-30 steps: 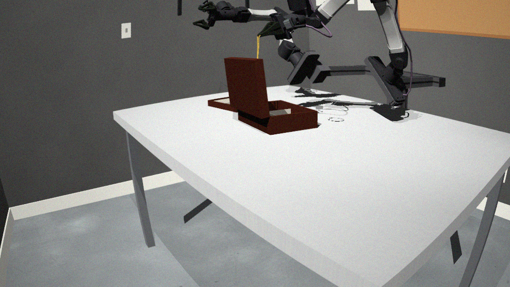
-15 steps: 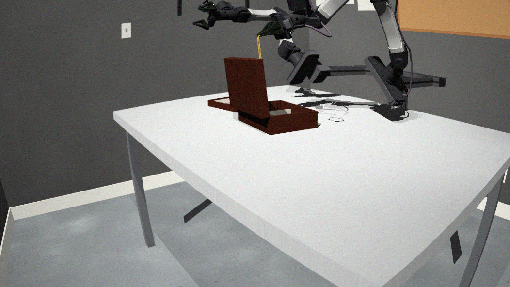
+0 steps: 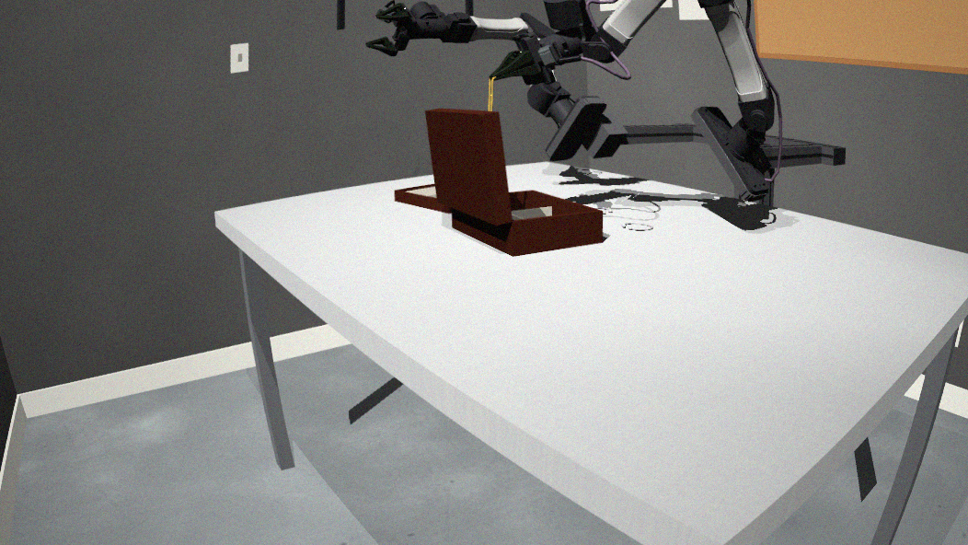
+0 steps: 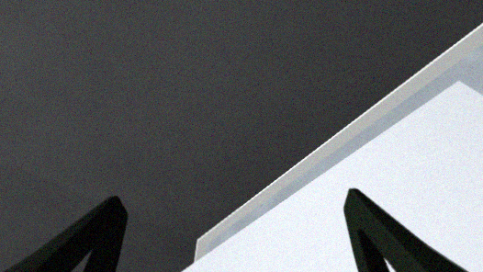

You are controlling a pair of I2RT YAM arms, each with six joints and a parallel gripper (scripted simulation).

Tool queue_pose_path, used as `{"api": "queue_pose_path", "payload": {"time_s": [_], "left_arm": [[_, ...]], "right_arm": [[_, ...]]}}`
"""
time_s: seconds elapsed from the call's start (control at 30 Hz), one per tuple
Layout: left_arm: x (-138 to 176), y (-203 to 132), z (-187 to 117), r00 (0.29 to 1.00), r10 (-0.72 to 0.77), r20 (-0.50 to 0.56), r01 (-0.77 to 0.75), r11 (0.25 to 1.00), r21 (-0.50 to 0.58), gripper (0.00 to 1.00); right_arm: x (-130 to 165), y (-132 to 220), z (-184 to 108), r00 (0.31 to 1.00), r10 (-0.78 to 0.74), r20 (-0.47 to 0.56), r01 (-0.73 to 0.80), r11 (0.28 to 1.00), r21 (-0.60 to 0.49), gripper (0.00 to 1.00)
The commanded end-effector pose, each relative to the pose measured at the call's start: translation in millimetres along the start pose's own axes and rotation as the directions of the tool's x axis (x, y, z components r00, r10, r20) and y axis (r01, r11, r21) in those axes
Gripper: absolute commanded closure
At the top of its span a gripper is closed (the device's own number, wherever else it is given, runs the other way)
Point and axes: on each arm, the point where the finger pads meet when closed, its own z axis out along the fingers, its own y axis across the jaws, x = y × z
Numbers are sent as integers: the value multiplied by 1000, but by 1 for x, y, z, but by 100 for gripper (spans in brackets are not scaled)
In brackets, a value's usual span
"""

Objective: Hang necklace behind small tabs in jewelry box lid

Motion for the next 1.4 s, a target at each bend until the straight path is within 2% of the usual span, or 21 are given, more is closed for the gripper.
{"api": "queue_pose_path", "payload": {"time_s": [0.0, 0.27, 0.37, 0.4, 0.47, 0.5, 0.67, 0.83, 0.9, 0.93, 1.0, 1.37], "left_arm": [[0, 4, 7, 1000, -9, -5, 9, 1000, 9, 97], [-1, 21, 12, 1000, -1, -6, 1, 1000, 4, 97], [-3, 11, 14, 1000, -25, 0, 25, 999, 21, 97], [-1, 25, 13, 1000, 2, -6, -2, 1000, 3, 97], [-1, 19, 16, 1000, -15, -2, 15, 1000, 14, 97], [-1, 29, 15, 1000, 1, -6, -1, 1000, 4, 97], [-2, 28, 19, 1000, -15, -2, 15, 1000, 15, 97], [-1, 44, 22, 1000, -2, -5, 2, 1000, 5, 97], [-1, 44, 22, 1000, -2, -5, 2, 1000, 5, 97], [-5, 22, 23, 999, -45, 4, 45, 998, 38, 97], [-12, 10, 25, 997, -73, 13, 72, 996, 54, 97], [5, 25, 20, 1000, -26, -10, 26, 999, 36, 97]], "right_arm": [[-12, 1, -2, 1000, 0, 30, 1, 1000, -5, 0], [-12, 1, -2, 1000, 0, 30, 1, 1000, -5, 0], [-12, 1, -2, 1000, 0, 30, 1, 1000, -5, 0], [-12, 1, -2, 1000, 0, 30, 1, 1000, -5, 0], [-12, 1, -2, 1000, 0, 30, 1, 1000, -5, 0], [-12, 1, -2, 1000, 0, 30, 1, 1000, -5, 0], [-12, 1, -2, 1000, 0, 30, 1, 1000, -5, 0], [-12, 1, -2, 1000, 0, 30, 1, 1000, -5, 0], [-12, 1, -2, 1000, 0, 30, 1, 1000, -5, 0], [-12, 1, -2, 1000, 0, 30, 1, 1000, -5, 0], [-12, 1, -2, 1000, 0, 30, 1, 1000, -5, 0], [-12, 1, -2, 1000, 0, 30, 1, 1000, -5, 0]]}}
